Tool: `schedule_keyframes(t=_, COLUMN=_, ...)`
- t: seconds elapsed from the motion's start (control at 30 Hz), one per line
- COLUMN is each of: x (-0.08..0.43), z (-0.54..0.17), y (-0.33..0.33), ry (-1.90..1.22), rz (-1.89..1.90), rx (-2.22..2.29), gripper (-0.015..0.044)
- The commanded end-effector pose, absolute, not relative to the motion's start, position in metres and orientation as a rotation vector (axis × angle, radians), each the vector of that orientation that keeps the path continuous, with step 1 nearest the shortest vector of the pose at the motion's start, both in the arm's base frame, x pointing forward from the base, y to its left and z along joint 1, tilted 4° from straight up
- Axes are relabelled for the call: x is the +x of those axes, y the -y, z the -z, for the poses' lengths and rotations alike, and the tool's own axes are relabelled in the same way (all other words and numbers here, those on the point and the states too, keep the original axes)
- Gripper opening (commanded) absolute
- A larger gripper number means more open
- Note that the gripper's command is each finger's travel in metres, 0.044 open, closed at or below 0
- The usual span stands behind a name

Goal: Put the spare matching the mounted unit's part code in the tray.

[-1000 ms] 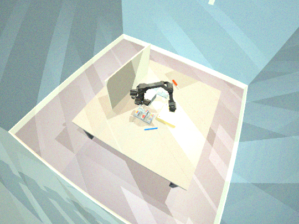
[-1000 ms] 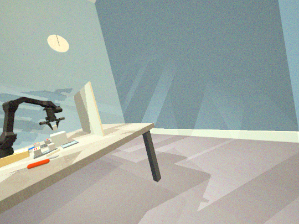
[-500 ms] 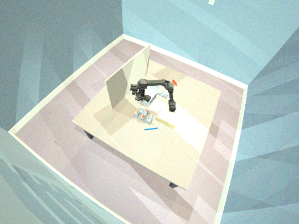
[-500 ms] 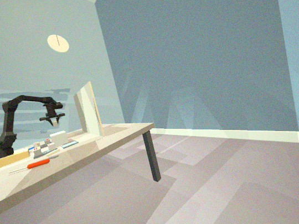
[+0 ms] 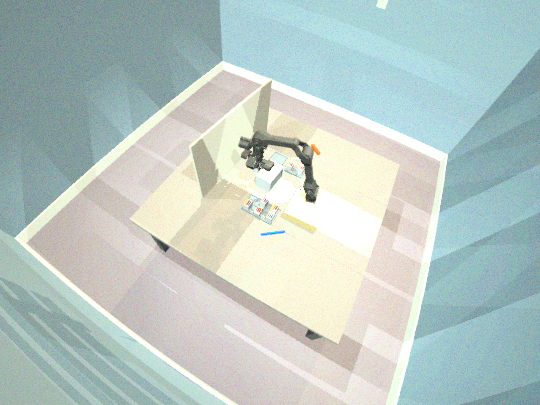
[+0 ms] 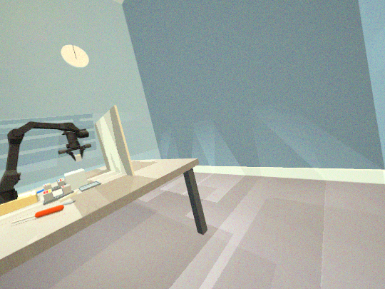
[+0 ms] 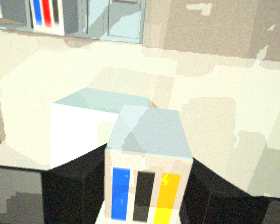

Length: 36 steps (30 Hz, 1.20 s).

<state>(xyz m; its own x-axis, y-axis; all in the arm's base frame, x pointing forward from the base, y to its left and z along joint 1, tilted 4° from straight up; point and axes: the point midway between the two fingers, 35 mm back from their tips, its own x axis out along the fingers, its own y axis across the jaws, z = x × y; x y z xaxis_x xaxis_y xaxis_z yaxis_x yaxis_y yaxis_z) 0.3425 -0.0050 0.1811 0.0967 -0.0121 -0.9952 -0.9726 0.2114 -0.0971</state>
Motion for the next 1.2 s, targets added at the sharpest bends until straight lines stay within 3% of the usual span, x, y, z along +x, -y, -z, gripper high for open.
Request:
schedule_keyframes(t=0.0, x=0.345, z=-0.183, y=0.028, ry=-1.225, rz=-0.978, rx=-1.100, gripper=0.0000)
schedule_keyframes(t=0.57, x=0.333, z=-0.182, y=0.128, ry=-1.232, rz=-0.994, rx=-1.114, gripper=0.0000)
schedule_keyframes(t=1.17, x=0.287, z=-0.181, y=0.229, ry=-1.232, rz=-1.009, rx=-1.127, gripper=0.0000)
